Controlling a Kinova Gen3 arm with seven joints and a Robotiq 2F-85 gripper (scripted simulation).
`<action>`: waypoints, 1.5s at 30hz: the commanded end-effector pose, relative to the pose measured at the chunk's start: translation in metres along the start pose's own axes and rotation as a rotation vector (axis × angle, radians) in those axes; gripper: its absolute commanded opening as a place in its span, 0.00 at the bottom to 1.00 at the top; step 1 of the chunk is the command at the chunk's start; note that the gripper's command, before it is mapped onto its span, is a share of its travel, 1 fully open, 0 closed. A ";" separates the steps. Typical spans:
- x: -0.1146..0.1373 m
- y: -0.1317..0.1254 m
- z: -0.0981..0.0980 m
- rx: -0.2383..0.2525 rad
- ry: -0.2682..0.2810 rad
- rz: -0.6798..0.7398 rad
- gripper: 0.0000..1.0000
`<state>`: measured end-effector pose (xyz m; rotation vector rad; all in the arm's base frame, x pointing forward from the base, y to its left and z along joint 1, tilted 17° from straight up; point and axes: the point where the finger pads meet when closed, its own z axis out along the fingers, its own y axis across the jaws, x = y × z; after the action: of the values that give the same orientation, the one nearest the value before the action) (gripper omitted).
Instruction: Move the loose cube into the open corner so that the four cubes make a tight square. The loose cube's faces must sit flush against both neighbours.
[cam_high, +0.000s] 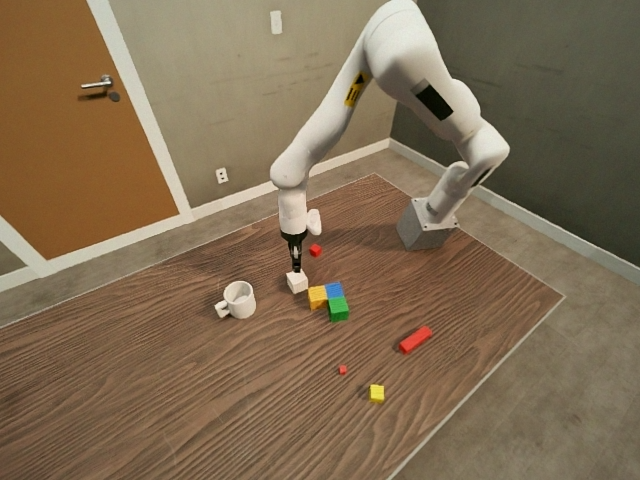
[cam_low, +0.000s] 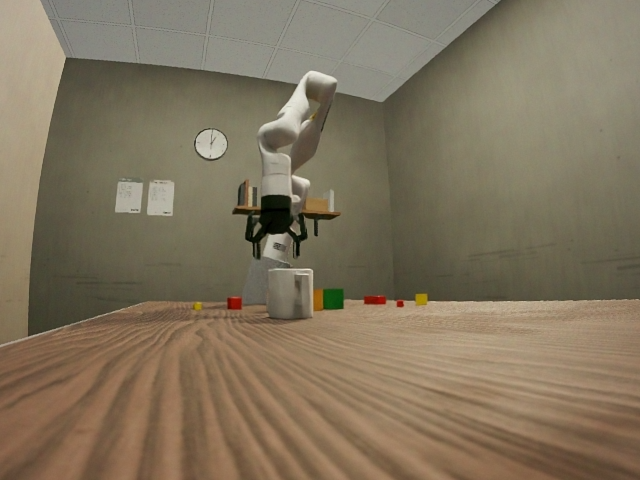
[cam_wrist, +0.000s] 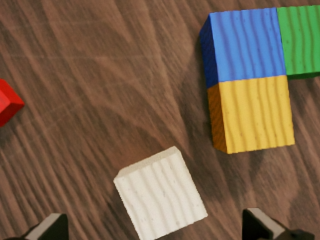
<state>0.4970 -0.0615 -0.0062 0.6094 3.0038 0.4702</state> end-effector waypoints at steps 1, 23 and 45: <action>0.006 0.002 0.002 0.004 0.019 0.056 1.00; 0.004 0.003 0.001 0.007 0.011 0.878 1.00; 0.001 0.005 -0.001 -0.001 0.001 1.175 1.00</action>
<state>0.4990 -0.0581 -0.0048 2.2784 2.3012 0.4520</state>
